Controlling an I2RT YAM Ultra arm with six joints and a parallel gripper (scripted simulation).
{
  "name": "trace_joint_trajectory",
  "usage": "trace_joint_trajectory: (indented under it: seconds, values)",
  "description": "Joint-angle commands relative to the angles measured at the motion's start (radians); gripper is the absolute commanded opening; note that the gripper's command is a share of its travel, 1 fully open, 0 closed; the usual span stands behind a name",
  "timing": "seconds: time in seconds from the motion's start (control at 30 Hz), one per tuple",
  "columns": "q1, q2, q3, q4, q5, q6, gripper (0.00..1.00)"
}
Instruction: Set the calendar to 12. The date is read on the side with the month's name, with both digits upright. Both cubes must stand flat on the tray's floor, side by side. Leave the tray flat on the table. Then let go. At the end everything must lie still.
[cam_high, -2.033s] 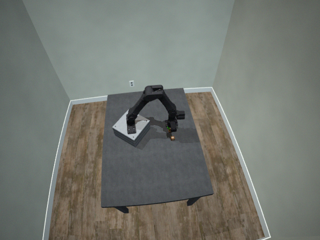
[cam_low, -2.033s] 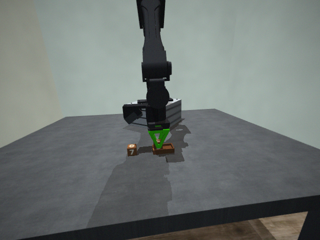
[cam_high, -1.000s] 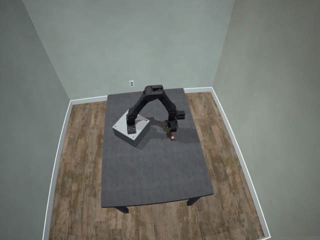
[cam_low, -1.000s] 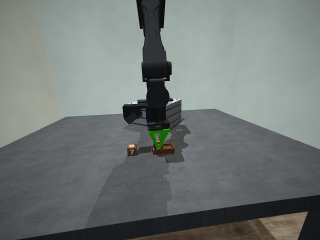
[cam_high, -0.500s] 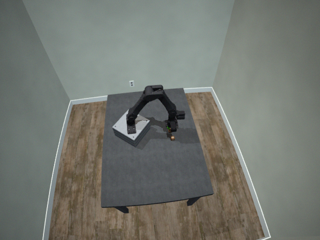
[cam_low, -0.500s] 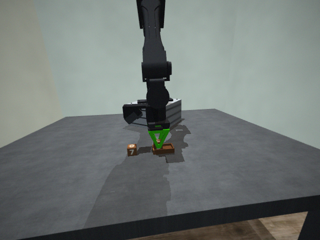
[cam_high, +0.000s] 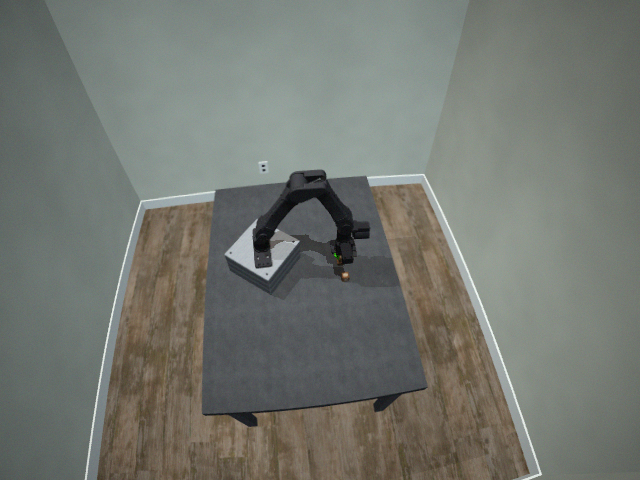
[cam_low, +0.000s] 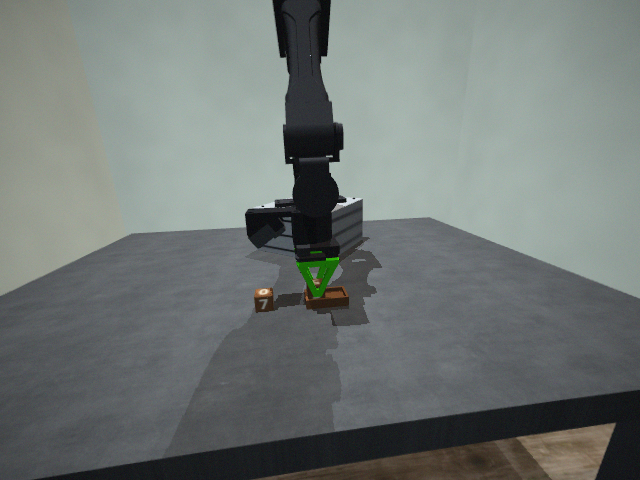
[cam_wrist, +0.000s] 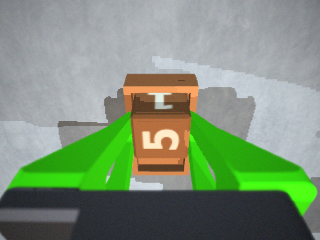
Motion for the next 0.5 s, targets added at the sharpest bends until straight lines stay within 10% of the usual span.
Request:
trace_joint_trajectory:
  seconds: [0.0, 0.47]
  values:
    - [-0.001, -0.006, 0.002, 0.002, 0.001, -0.001, 0.33]
    - [-0.001, -0.006, 0.002, 0.002, 0.001, -0.001, 0.45]
